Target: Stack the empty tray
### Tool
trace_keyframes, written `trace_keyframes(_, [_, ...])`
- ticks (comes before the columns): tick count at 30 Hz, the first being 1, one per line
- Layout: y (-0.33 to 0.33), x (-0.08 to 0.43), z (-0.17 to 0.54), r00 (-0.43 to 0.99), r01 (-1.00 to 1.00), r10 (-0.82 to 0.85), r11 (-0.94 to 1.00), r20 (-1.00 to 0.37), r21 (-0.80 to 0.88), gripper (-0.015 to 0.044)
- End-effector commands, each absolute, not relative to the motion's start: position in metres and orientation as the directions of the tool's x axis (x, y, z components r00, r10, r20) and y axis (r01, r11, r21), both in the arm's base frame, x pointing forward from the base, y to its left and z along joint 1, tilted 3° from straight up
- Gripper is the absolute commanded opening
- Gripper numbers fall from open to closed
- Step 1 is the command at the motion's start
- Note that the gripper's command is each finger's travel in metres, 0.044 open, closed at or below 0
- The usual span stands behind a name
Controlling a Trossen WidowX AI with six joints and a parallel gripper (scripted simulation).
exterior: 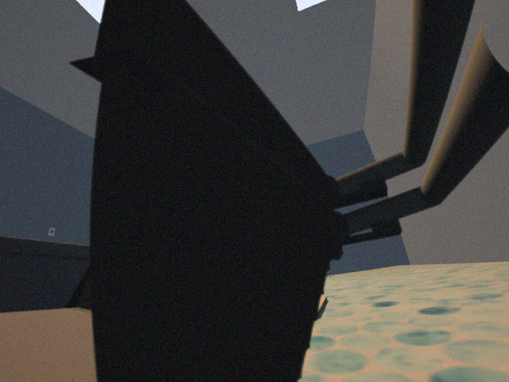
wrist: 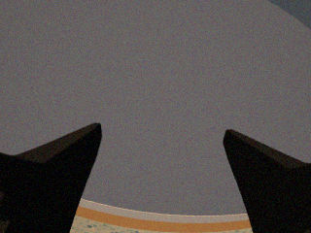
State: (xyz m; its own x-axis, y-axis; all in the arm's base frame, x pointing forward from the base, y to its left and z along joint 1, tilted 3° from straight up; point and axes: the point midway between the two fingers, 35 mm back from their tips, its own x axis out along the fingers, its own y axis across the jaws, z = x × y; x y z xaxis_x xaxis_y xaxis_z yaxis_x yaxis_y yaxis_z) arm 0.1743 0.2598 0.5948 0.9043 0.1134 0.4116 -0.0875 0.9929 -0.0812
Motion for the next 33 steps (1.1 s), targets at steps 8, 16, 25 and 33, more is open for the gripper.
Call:
trace_keyframes(8, [0.258,0.173,0.597,0.902,-0.092,0.115,0.993,0.416,-0.076,0.0190])
trace_keyframes(16, [0.174,0.119,0.663,0.803,-0.246,0.136,0.962,0.580,0.115,0.0086])
trace_keyframes(25, [0.060,0.097,0.698,0.740,-0.390,0.063,0.851,0.670,0.351,0.0086])
trace_keyframes(33, [-0.034,0.132,0.693,0.768,-0.430,-0.031,0.716,0.639,0.551,0.0086])
